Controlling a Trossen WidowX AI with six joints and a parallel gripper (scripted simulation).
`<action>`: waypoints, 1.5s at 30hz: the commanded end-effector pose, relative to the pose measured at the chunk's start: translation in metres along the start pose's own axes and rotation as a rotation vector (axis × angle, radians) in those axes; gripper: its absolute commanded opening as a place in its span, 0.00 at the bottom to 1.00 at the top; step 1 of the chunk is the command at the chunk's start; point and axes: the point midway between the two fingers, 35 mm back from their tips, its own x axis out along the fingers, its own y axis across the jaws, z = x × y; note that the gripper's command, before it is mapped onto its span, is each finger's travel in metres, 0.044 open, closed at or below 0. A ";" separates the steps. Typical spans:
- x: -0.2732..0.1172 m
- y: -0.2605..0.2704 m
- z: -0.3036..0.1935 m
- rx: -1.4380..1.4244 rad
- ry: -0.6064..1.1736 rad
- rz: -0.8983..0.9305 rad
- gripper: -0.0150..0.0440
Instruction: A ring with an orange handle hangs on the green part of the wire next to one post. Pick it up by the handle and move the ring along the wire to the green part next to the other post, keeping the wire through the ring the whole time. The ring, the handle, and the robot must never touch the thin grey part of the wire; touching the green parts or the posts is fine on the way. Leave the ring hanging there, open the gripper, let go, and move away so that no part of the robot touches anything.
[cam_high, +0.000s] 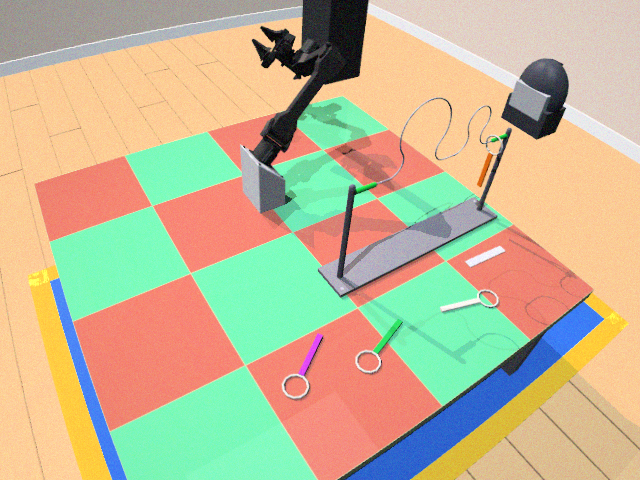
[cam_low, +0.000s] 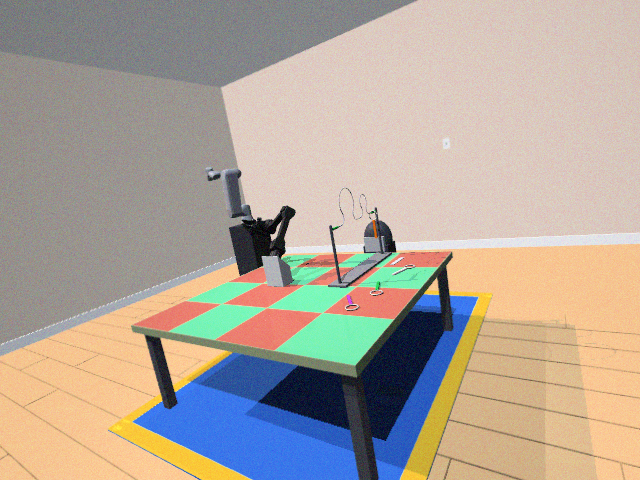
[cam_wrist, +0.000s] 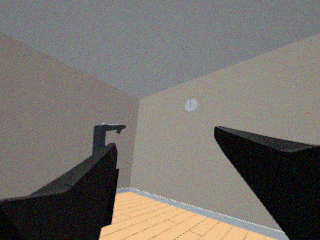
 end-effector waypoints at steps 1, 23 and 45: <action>-0.001 -0.001 0.000 0.002 0.003 -0.003 0.89; -0.234 -0.102 -0.053 0.316 0.575 -0.886 0.53; -0.531 -0.060 0.036 0.375 0.745 -2.063 0.53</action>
